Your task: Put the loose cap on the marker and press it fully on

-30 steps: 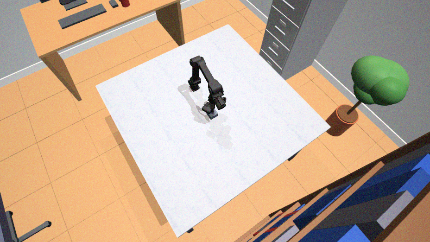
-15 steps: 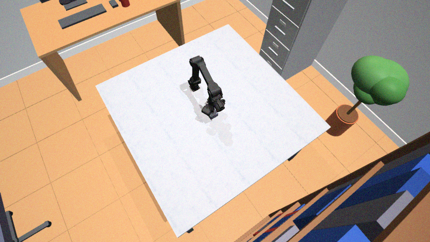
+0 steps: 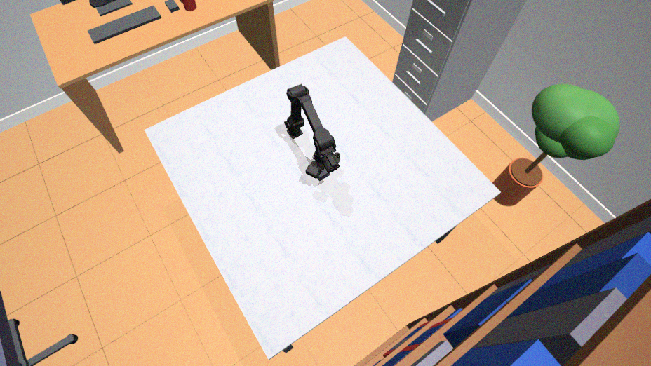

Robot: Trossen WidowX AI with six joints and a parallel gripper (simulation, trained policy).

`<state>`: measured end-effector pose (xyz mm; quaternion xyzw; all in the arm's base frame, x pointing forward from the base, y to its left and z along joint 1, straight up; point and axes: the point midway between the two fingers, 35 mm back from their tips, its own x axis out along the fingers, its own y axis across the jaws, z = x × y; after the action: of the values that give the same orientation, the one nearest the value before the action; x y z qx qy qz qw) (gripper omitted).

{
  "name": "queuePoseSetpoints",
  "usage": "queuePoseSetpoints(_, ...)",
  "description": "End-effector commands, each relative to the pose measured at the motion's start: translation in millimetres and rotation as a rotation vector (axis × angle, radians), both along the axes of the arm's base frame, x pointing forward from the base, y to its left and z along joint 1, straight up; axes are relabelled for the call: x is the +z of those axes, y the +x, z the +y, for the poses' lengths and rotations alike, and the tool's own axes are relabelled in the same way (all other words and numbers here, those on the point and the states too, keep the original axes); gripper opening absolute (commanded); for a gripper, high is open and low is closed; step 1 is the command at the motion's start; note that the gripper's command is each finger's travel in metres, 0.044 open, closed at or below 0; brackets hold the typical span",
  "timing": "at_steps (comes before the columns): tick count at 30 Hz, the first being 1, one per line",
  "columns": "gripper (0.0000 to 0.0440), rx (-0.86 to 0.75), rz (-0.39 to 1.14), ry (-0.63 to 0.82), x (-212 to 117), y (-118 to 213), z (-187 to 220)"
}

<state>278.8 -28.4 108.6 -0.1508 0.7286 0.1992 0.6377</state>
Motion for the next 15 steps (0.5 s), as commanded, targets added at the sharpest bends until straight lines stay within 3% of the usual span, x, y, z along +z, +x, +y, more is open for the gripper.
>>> queuePoseSetpoints(1,0.0005,0.025,0.022,0.015,-15,-5,2)
queuePoseSetpoints(9,0.0014,0.048,0.018,0.011,-22,-5,1)
queuePoseSetpoints(10,0.0040,0.049,0.020,0.011,-23,-6,1)
queuePoseSetpoints(15,0.0051,0.070,0.022,0.008,-27,-8,-1)
